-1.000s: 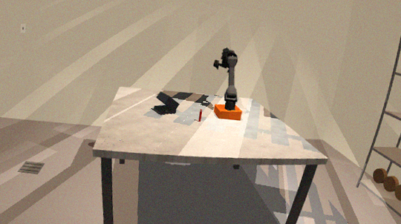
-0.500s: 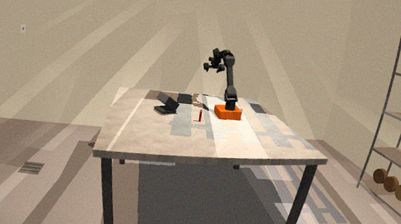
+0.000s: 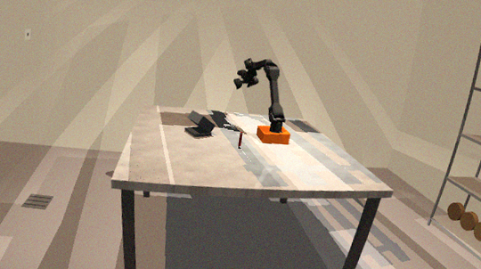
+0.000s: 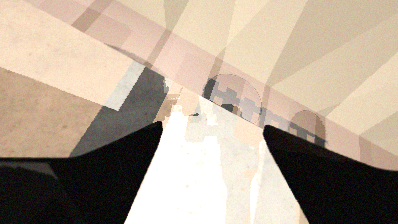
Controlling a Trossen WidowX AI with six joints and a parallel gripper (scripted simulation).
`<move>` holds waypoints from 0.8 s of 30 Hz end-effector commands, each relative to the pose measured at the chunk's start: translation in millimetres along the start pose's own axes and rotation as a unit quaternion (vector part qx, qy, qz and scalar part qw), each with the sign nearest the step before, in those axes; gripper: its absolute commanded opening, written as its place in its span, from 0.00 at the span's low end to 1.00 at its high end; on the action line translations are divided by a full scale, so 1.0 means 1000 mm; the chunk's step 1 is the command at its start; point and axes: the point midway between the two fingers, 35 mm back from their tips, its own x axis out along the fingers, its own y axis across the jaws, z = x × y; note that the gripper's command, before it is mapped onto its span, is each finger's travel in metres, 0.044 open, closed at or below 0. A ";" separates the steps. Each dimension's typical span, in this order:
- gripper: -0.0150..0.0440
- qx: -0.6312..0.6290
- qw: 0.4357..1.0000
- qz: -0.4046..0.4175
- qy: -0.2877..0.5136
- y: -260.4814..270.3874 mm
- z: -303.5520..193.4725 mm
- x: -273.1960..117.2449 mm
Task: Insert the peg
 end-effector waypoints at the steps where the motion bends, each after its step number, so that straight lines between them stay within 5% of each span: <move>1: 1.00 -0.056 0.998 0.022 0.002 0.030 0.001 -0.005; 24: 1.00 -0.333 0.935 0.124 0.011 0.169 -0.026 -0.028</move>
